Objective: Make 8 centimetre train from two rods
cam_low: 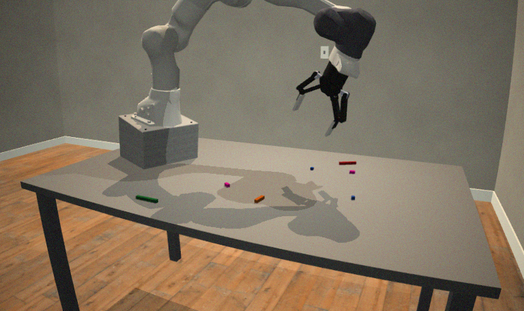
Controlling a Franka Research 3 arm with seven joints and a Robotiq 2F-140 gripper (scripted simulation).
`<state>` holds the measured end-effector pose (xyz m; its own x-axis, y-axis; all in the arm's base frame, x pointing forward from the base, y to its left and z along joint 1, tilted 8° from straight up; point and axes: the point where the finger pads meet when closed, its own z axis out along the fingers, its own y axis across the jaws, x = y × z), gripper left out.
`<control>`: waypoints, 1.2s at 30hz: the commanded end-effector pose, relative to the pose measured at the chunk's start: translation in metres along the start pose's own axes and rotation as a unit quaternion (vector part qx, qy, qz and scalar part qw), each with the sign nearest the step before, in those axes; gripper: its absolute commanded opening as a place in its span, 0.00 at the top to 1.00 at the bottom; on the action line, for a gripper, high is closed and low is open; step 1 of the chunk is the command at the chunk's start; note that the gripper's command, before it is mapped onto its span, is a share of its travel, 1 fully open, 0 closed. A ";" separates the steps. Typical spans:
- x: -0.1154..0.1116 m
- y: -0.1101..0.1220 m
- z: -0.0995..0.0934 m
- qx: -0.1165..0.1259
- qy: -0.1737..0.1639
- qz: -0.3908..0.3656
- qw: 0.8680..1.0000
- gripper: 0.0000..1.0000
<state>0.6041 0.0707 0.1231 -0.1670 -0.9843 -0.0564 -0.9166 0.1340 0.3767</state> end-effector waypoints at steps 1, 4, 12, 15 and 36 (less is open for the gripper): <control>0.016 -0.022 0.001 0.038 -0.025 0.070 0.996 0.00; 0.035 -0.029 0.006 0.046 -0.039 0.105 0.993 0.00; 0.084 -0.042 0.019 0.064 -0.072 0.194 0.976 0.00; 0.104 -0.045 0.024 0.071 -0.085 0.229 0.967 0.00; 0.237 -0.044 0.060 0.111 -0.151 0.445 0.876 0.00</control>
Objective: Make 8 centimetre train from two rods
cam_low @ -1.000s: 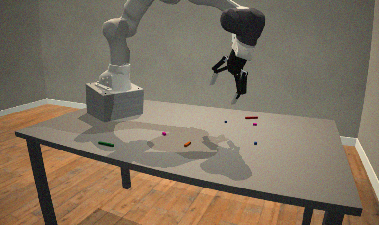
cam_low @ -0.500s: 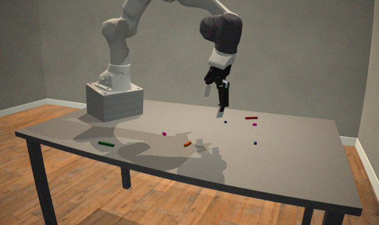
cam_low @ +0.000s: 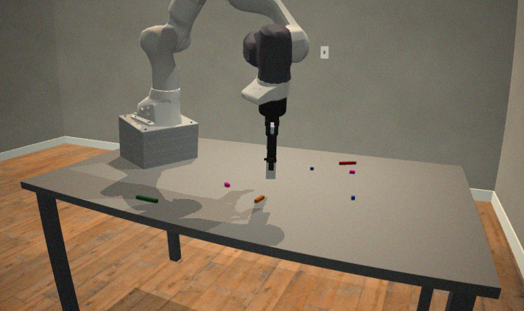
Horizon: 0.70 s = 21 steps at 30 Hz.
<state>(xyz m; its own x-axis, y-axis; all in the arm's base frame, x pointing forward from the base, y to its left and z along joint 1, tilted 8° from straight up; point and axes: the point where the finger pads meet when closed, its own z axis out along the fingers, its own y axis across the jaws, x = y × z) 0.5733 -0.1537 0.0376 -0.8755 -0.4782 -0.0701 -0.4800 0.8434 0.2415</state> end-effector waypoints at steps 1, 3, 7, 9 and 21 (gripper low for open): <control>-0.004 -0.011 -0.003 0.019 -0.016 0.036 0.999 0.00; -0.004 -0.011 -0.003 0.019 -0.016 0.036 0.999 0.00; -0.004 -0.011 -0.003 0.019 -0.016 0.036 0.999 0.00; -0.004 -0.011 -0.003 0.019 -0.016 0.036 0.999 0.00; 0.027 -0.033 -0.001 0.032 -0.032 0.098 0.994 0.00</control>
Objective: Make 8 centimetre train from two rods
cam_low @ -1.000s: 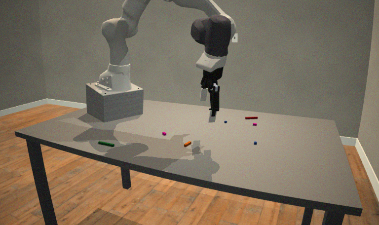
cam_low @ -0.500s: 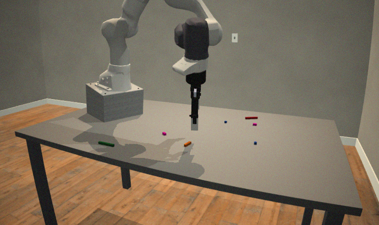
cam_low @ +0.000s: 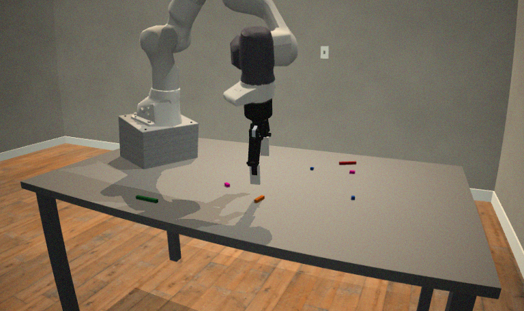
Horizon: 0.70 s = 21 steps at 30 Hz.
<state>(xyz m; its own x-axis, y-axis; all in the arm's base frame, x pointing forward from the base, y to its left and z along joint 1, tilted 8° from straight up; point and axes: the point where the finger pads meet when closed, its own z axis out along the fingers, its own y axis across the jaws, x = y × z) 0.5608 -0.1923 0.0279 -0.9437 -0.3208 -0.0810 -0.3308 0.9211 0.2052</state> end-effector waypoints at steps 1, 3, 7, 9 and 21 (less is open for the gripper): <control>-0.004 -0.004 -0.001 0.007 -0.008 0.016 1.000 0.00; -0.004 -0.004 -0.001 0.007 -0.008 0.016 1.000 0.00; -0.004 -0.004 -0.001 0.007 -0.008 0.016 1.000 0.00; 0.025 -0.027 0.000 0.020 -0.021 0.076 0.997 0.00; 0.025 -0.027 0.000 0.020 -0.021 0.076 0.997 0.00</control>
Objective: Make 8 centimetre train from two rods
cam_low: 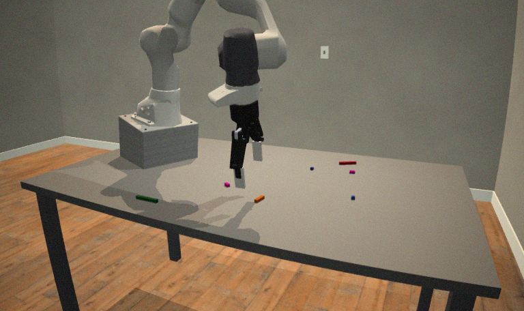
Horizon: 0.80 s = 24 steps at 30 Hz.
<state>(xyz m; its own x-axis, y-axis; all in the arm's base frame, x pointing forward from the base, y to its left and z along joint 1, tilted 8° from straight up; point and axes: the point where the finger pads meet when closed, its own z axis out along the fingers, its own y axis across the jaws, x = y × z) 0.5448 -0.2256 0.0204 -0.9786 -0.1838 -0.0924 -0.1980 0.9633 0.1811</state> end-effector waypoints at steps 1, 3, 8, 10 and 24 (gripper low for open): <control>0.026 -0.025 0.001 0.015 -0.014 0.065 0.998 0.00; 0.026 -0.025 0.001 0.015 -0.014 0.065 0.998 0.00; 0.026 -0.025 0.001 0.015 -0.014 0.065 0.998 0.00; 0.026 -0.025 0.001 0.015 -0.014 0.065 0.998 0.00; 0.054 -0.046 0.001 0.028 -0.024 0.120 0.992 0.00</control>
<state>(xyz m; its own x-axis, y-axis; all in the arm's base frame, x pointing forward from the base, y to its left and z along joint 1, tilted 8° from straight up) 0.4994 -0.2773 0.0059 -0.9949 0.0356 -0.0945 0.0205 0.9877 0.1553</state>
